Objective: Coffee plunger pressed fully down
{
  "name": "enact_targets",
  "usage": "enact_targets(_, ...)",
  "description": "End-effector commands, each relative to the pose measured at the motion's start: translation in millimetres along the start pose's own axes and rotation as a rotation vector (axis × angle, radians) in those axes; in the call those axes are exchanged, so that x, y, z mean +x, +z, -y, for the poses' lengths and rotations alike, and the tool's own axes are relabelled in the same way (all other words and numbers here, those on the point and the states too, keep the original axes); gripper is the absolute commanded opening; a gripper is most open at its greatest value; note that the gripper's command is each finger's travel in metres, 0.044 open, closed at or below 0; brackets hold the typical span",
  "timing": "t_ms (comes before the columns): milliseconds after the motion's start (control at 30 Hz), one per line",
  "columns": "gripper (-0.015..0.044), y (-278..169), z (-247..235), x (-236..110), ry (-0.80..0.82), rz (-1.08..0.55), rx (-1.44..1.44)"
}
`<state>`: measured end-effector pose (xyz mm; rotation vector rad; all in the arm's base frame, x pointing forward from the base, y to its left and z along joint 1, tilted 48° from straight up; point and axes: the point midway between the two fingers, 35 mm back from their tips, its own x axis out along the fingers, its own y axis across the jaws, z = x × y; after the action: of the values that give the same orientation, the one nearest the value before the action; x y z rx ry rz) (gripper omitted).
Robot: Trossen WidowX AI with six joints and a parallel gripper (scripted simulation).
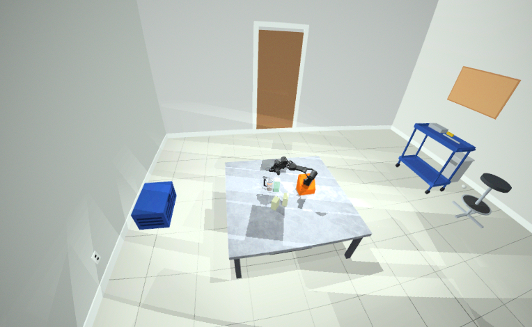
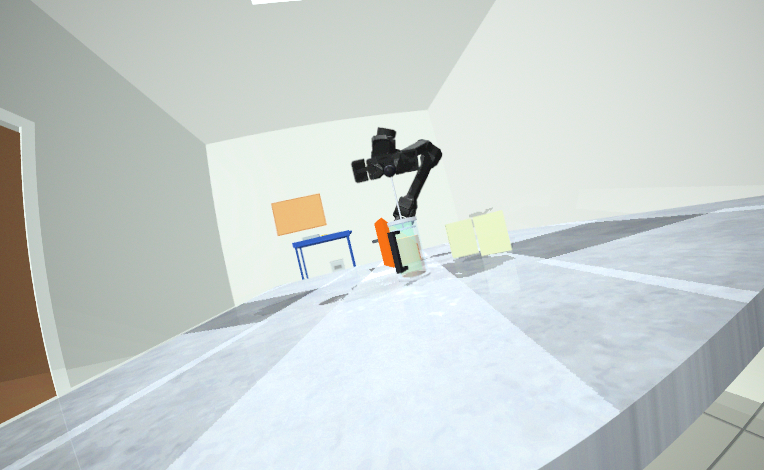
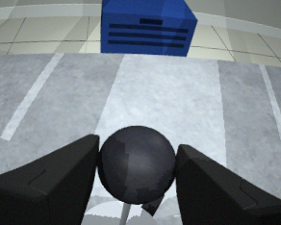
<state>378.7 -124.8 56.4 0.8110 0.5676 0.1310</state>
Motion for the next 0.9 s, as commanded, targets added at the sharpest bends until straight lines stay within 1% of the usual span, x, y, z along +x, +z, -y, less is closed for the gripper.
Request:
enact_targets(0, 0.0123, -18.9, 2.8, 10.2, -0.005, -0.036, 0.015)
enact_targets(867, 0.0123, -54.2, 3.4, 35.6, -0.005, -0.036, 0.015)
